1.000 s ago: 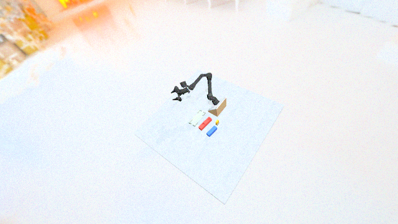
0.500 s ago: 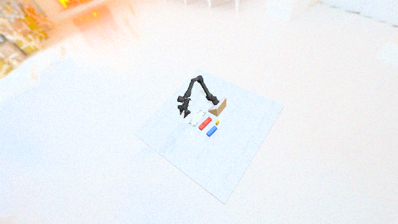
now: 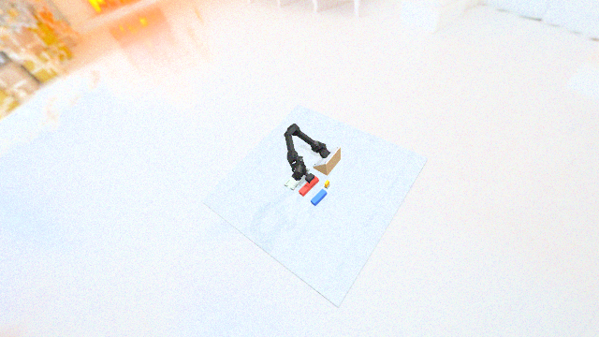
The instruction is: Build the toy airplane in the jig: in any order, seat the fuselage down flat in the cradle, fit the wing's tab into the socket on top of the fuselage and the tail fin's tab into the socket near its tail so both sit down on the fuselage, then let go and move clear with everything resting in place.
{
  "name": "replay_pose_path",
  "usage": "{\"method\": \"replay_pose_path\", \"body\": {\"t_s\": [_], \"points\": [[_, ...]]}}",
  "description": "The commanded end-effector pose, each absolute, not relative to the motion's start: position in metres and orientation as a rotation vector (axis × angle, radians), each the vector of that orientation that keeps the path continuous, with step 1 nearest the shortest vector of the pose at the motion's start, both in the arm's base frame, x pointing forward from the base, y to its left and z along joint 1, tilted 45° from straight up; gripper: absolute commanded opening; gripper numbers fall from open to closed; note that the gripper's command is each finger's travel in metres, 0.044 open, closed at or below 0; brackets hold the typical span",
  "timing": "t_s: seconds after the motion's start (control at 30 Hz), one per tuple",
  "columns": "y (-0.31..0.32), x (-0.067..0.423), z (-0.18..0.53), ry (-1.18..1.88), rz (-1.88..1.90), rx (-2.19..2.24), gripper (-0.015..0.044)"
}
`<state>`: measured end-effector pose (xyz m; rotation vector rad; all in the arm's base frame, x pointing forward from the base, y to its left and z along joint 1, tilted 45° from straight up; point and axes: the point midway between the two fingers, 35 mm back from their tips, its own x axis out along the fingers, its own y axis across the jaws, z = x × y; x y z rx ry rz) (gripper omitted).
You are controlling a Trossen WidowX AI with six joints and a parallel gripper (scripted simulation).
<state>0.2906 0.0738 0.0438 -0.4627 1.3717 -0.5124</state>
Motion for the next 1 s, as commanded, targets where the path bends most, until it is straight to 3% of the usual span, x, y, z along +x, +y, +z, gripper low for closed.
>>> {"method": "replay_pose_path", "body": {"t_s": [0.0,0.97], "points": [[0.085,0.271,0.038,1.396,-0.612,-0.572,0.044],[0.029,0.278,-0.019,1.394,-0.614,-0.573,0.044]]}}
